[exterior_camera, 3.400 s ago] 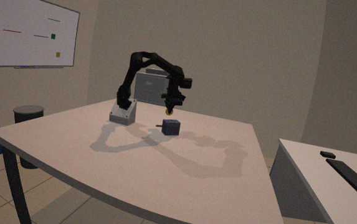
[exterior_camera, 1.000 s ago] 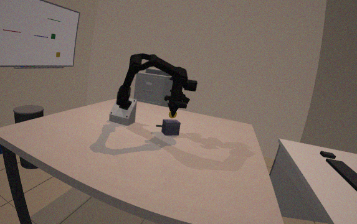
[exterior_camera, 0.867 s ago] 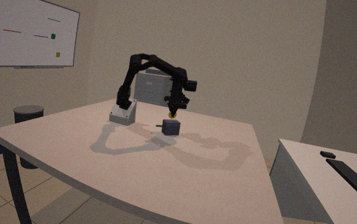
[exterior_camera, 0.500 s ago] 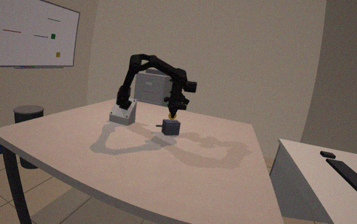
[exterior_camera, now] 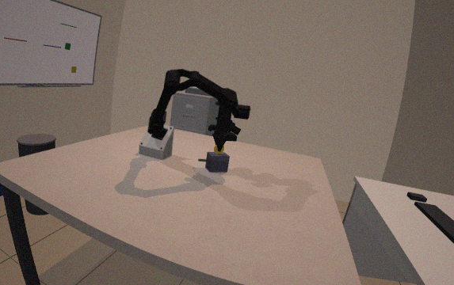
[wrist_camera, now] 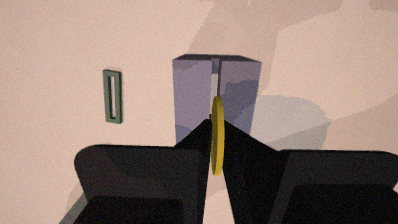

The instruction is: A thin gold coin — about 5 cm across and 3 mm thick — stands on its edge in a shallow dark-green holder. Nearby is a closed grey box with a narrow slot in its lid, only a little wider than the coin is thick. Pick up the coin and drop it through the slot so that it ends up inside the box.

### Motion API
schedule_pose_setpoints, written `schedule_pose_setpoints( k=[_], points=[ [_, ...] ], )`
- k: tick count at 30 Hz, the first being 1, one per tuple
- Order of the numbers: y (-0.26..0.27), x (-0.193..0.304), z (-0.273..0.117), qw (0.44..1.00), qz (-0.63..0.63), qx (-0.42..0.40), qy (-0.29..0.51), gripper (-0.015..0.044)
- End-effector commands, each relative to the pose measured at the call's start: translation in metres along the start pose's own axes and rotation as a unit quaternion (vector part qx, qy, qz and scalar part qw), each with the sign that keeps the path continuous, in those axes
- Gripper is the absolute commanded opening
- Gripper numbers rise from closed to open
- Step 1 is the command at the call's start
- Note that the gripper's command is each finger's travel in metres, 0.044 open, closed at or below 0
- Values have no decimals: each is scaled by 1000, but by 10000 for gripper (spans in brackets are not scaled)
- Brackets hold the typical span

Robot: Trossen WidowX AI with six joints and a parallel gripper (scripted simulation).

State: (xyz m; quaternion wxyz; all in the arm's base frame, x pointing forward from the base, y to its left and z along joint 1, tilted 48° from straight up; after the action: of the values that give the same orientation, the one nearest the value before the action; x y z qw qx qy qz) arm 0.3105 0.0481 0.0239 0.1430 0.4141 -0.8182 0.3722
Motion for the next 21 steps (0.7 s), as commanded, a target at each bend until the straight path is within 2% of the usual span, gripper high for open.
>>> schedule_pose_setpoints(
  k=[1, 4, 13, 21],
  points=[
    [0, 0, 0, 1000, 0, 0, 0, 79],
    [0, 0, 0, 1000, 0, 0, 0, 157],
    [0, 0, 0, 1000, 0, 0, 0, 161],
    [0, 0, -18, 1000, 0, 0, 0, 371]
  ],
)
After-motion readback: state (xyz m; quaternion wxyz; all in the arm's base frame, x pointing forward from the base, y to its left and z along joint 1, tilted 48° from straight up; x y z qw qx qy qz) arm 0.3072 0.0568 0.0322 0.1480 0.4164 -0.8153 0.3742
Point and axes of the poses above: the point midway between the two fingers, 35 mm back from their tips, its own z axis out along the fingers, its own y axis across the jaws, x = y × z, the point moved 1 cm from there along -z, back along the fingers, and after that the axes turned 9 degrees about -z, right-handed, at the moved point
